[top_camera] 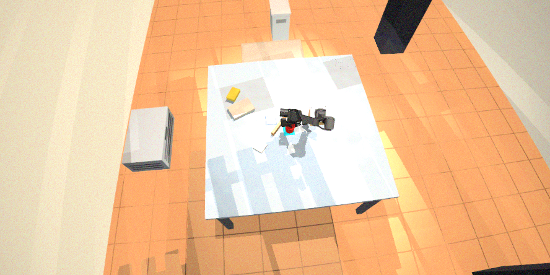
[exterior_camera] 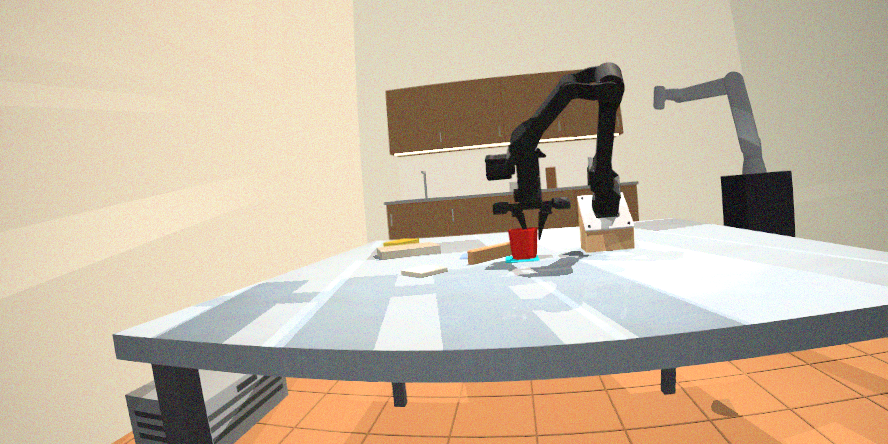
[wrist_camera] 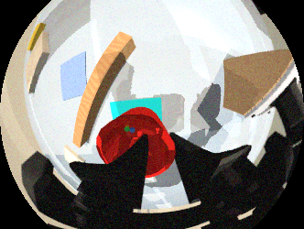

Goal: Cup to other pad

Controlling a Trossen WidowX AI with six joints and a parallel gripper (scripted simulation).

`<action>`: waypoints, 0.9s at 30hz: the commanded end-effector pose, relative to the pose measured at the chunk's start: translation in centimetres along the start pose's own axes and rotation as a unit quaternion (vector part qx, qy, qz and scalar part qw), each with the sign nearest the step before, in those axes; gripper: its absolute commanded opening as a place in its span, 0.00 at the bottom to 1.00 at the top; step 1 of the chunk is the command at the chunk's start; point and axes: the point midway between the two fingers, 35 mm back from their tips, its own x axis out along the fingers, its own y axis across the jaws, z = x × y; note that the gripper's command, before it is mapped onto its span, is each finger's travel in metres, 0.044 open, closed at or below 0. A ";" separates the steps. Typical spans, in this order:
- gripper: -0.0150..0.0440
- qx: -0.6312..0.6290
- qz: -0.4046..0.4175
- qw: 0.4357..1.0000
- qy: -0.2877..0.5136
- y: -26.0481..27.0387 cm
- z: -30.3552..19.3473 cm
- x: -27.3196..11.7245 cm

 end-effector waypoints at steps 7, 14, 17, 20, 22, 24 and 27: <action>0.47 -0.001 0.000 1.000 -0.001 0.1 0.1 -1.0; 0.47 -0.001 0.000 1.000 -0.001 0.1 0.1 -1.9; 0.47 -0.001 0.000 1.000 -0.001 0.2 0.1 -2.2; 0.47 -0.001 0.000 1.000 -0.001 0.2 0.1 -2.6; 0.47 0.000 0.000 1.000 -0.001 0.2 0.1 -2.8; 0.47 0.000 0.000 1.000 -0.001 0.2 0.1 -3.1; 0.47 0.000 0.000 1.000 -0.001 0.2 0.2 -3.5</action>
